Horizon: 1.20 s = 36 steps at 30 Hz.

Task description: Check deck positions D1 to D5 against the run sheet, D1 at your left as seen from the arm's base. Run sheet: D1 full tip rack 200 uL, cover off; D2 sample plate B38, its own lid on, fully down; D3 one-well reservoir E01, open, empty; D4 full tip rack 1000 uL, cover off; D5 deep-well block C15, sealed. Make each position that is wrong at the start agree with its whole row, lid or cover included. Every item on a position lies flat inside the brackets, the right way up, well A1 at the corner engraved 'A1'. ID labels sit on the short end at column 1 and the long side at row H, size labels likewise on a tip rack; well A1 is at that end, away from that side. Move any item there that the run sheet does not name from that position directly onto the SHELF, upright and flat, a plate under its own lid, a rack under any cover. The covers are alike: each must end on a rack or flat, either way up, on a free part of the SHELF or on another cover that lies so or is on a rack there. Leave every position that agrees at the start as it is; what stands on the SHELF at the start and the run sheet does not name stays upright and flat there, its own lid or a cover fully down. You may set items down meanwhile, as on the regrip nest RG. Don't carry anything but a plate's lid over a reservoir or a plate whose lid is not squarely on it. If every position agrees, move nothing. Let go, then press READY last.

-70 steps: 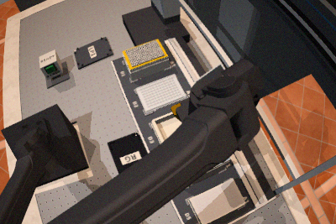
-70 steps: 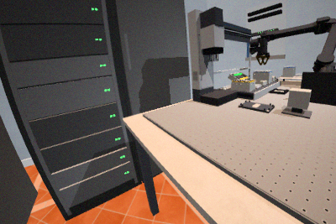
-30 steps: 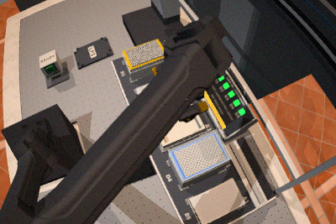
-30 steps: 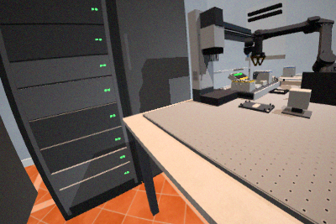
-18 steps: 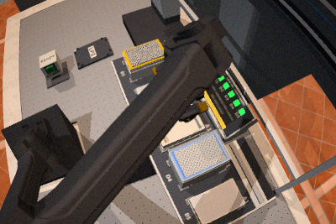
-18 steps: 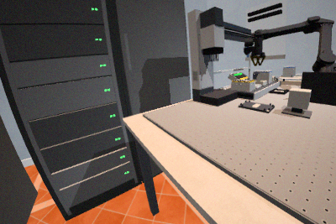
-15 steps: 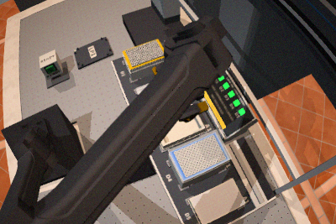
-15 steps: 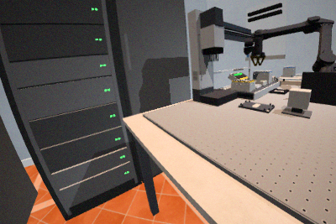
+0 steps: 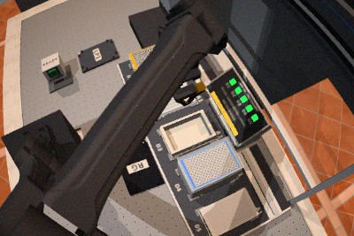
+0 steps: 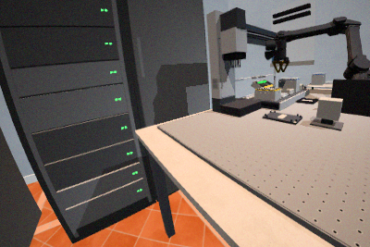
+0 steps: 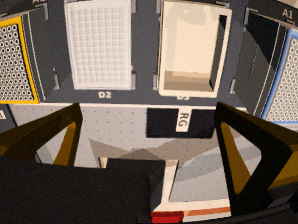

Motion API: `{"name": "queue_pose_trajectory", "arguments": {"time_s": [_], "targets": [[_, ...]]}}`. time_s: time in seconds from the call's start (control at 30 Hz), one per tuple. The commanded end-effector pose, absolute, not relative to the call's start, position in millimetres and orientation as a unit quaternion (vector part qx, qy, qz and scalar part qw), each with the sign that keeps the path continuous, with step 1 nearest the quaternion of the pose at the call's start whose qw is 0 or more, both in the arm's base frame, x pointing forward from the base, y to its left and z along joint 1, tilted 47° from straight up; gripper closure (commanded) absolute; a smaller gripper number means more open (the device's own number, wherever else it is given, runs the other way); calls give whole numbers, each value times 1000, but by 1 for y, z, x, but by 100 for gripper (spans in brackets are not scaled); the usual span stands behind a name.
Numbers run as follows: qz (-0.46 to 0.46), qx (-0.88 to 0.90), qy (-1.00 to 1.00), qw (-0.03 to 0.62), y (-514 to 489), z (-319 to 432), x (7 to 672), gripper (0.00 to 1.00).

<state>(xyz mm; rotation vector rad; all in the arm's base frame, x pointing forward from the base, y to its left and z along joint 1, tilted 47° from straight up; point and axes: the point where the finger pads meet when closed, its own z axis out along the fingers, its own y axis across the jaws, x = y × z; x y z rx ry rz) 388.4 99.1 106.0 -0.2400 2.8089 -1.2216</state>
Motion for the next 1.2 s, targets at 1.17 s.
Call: {"name": "queue_pose_trajectory", "arguments": {"time_s": [1.17], "targets": [[-389,-59,918,54,152,63,394,0]]}}
